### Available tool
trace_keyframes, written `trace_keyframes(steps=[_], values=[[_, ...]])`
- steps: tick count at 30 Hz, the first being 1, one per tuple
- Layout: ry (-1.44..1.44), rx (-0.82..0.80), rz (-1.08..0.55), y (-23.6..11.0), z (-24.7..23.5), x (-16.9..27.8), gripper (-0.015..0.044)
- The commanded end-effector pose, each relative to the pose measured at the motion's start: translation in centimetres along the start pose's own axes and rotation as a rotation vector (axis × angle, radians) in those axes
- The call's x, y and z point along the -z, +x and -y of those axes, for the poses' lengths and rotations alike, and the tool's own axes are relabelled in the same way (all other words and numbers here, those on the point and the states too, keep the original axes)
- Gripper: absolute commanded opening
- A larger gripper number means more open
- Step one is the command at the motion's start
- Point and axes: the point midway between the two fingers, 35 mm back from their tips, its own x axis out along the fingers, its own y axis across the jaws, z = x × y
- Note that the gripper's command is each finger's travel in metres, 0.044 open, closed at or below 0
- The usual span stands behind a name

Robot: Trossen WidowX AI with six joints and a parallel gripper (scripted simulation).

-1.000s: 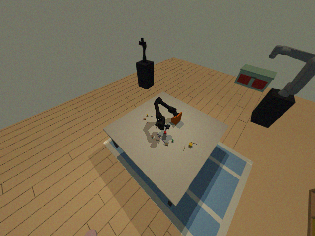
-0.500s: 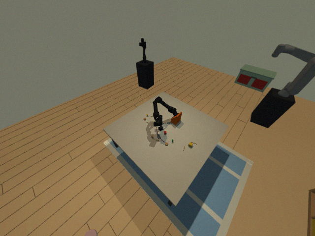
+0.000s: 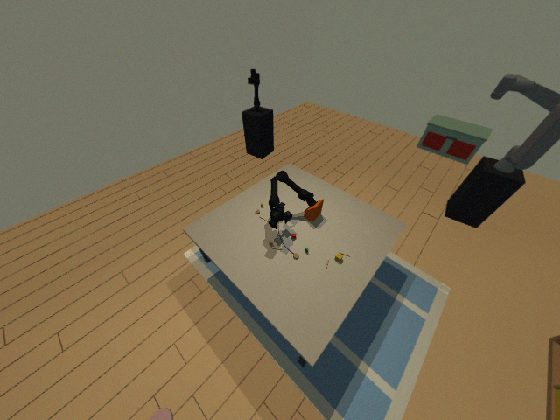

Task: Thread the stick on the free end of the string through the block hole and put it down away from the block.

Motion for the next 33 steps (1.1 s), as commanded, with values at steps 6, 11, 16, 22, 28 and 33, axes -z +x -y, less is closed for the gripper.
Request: trace_keyframes(steps=[6,11,16,22,28,33], values=[[0.537,-0.01,0.015,-0.12,-0.44,-2.18,0.044],[0.537,-0.01,0.015,-0.12,-0.44,-2.18,0.044],[0.537,-0.01,0.015,-0.12,-0.44,-2.18,0.0309],[0.537,-0.01,0.015,-0.12,-0.44,-2.18,0.0151],[0.537,-0.01,0.015,-0.12,-0.44,-2.18,0.012],[0.537,-0.009,0.015,0.04,-0.46,-2.17,0.012]])
